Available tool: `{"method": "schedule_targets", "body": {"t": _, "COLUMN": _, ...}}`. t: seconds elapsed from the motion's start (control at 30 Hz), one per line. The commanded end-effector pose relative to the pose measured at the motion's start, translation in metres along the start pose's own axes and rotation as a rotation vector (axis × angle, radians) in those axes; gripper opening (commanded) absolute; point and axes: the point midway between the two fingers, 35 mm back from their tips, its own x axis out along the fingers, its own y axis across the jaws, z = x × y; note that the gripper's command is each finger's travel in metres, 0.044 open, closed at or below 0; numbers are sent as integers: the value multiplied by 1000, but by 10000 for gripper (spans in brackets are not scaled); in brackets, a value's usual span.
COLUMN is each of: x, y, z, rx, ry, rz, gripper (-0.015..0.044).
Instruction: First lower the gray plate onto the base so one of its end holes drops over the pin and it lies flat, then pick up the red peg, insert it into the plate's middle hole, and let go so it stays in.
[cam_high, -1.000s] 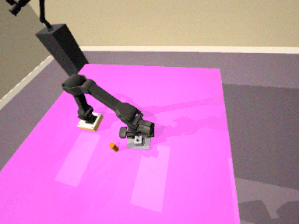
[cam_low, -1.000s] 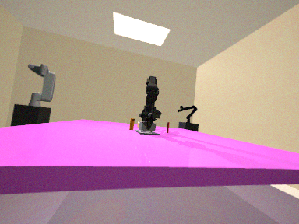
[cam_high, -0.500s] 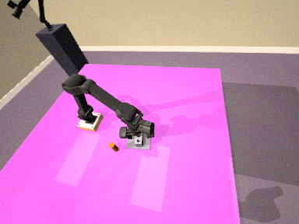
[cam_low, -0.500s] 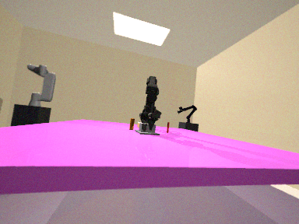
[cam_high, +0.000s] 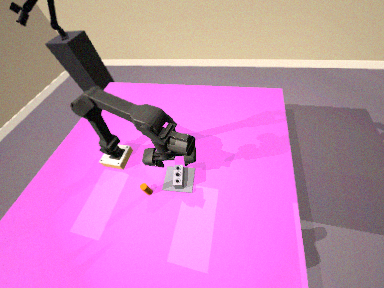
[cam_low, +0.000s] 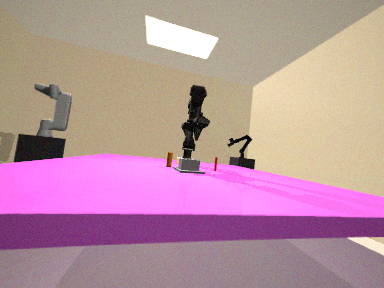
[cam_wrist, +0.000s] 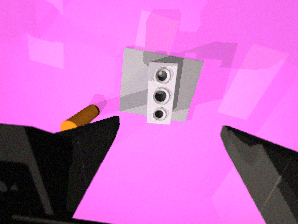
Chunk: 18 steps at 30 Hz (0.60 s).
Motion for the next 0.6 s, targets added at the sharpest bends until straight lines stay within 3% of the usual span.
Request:
{"method": "schedule_targets", "body": {"t": 0.0, "x": 1, "y": 2, "z": 1, "rx": -7, "ry": -14, "rz": 21, "gripper": 440}}
{"method": "schedule_targets", "body": {"t": 0.13, "x": 0, "y": 2, "z": 12, "rx": 110, "ry": -14, "rz": 22, "gripper": 440}}
{"method": "schedule_targets", "body": {"t": 0.57, "x": -5, "y": 14, "z": 97, "rx": 1139, "ry": -7, "rz": 33, "gripper": 440}}
